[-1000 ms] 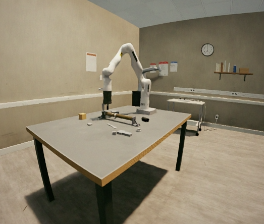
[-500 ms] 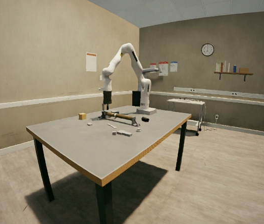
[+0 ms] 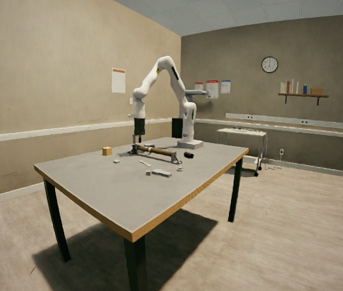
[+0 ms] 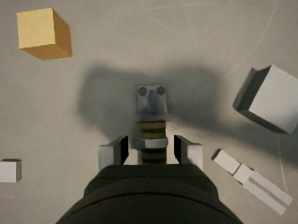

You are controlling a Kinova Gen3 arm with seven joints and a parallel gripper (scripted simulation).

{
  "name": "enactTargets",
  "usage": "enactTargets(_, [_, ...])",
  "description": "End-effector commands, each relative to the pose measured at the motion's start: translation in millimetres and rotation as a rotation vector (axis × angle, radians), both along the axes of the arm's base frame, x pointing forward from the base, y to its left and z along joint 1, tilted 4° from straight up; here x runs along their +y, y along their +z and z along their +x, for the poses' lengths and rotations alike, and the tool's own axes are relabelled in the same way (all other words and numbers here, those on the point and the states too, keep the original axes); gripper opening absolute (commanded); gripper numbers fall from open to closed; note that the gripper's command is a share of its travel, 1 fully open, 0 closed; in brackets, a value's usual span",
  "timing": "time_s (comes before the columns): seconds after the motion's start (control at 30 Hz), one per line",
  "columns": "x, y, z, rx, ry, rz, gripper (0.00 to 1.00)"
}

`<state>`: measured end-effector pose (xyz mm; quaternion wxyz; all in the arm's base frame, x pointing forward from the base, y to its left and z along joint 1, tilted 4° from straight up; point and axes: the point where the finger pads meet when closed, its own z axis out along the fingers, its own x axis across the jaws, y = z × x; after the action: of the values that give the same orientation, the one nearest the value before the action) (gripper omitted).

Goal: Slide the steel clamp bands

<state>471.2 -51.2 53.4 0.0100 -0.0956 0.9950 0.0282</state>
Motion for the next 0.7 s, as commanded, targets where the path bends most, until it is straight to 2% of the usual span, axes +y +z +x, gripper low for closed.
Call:
enactTargets(0.0, [3,-1.7,1.2,-0.003,0.005,0.002,1.00])
enactTargets(0.43, [7,-40.3,2.1,-0.005,0.006,0.003,1.00])
enactTargets(0.67, [7,-41.9,0.2,0.002,0.006,0.002,1.00])
